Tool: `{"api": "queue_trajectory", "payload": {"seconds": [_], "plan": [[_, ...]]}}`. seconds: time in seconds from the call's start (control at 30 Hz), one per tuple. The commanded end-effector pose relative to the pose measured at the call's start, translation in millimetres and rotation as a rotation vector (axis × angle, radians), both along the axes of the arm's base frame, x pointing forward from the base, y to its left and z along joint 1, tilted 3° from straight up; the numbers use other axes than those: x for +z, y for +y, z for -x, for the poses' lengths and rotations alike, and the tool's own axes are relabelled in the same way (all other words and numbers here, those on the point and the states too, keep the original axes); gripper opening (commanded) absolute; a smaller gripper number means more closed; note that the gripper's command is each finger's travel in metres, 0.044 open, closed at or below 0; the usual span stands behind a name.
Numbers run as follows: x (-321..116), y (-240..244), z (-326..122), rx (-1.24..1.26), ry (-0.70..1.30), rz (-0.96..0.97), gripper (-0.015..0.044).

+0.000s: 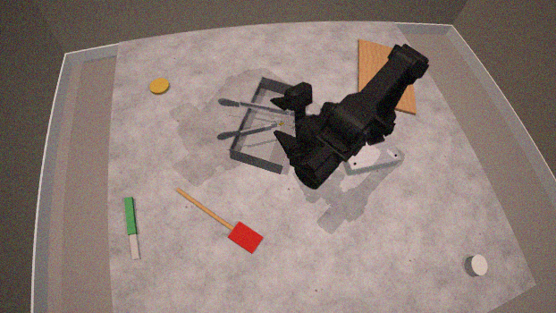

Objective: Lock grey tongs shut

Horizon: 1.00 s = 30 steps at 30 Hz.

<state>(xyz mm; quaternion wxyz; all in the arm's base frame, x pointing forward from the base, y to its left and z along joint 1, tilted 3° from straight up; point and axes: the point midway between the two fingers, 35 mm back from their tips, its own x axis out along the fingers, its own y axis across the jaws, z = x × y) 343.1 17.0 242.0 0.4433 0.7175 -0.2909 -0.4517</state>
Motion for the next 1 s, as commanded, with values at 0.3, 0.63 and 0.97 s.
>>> {"api": "queue_trajectory", "payload": {"seconds": [0.3, 0.63, 0.97], "plan": [[-53, -71, 14, -0.251, 0.153, -0.364, 0.0440], [-100, -137, 44, -0.521, 0.140, -1.011, 0.0440], [-103, -148, 49, -0.550, 0.097, -1.146, 0.0440]]}}
